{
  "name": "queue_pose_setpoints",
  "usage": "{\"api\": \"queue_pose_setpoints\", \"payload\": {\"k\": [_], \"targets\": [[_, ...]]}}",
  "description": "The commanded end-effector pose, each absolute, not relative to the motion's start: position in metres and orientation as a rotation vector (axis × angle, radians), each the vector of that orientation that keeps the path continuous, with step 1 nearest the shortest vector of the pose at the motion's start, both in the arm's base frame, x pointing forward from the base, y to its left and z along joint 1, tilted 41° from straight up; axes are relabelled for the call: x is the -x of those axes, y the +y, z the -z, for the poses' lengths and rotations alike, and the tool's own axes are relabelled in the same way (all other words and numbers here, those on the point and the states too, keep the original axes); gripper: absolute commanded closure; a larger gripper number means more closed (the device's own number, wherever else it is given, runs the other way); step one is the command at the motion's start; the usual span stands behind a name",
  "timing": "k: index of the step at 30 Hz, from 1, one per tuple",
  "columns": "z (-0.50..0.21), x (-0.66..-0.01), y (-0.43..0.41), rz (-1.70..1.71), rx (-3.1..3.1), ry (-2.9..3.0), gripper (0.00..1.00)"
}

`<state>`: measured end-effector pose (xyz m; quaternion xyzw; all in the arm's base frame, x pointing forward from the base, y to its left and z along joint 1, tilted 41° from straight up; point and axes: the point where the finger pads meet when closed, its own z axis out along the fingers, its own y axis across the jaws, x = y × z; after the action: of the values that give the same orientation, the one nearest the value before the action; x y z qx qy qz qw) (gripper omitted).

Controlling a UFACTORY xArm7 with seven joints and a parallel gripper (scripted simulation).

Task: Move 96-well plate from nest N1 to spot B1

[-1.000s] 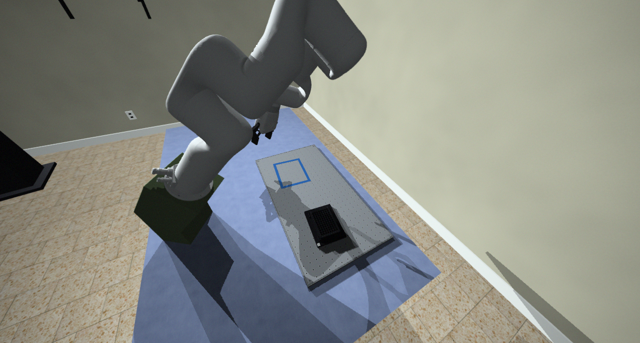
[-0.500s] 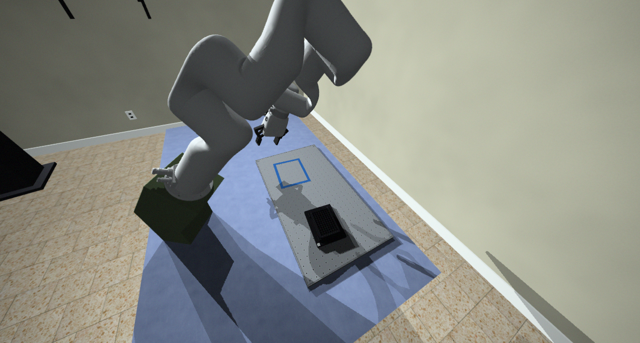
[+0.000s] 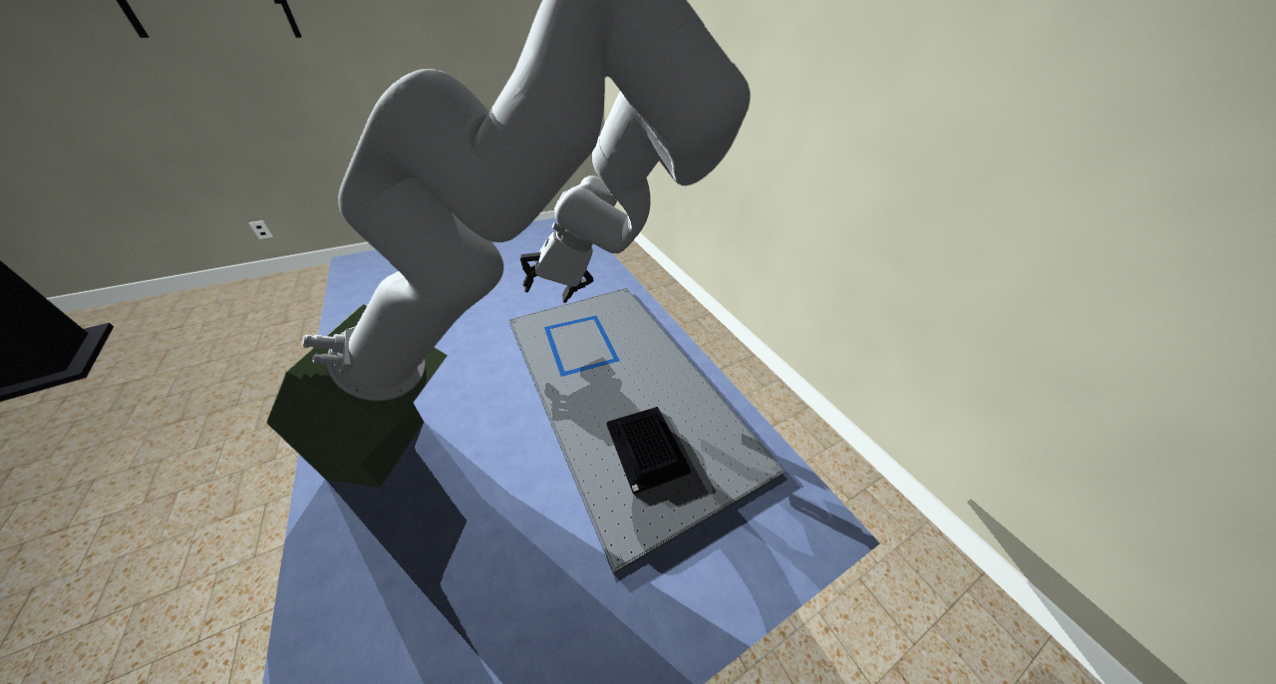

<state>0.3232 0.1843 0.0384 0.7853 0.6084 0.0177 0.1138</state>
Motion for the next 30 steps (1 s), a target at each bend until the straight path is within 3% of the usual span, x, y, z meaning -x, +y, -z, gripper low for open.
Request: {"api": "queue_pose_setpoints", "payload": {"k": [1,30], "targets": [[-0.043,-0.330,0.178,-0.116,-2.451,1.608,0.00],[-0.071,-0.376,0.112,-0.381,-2.962,0.589,0.00]]}}
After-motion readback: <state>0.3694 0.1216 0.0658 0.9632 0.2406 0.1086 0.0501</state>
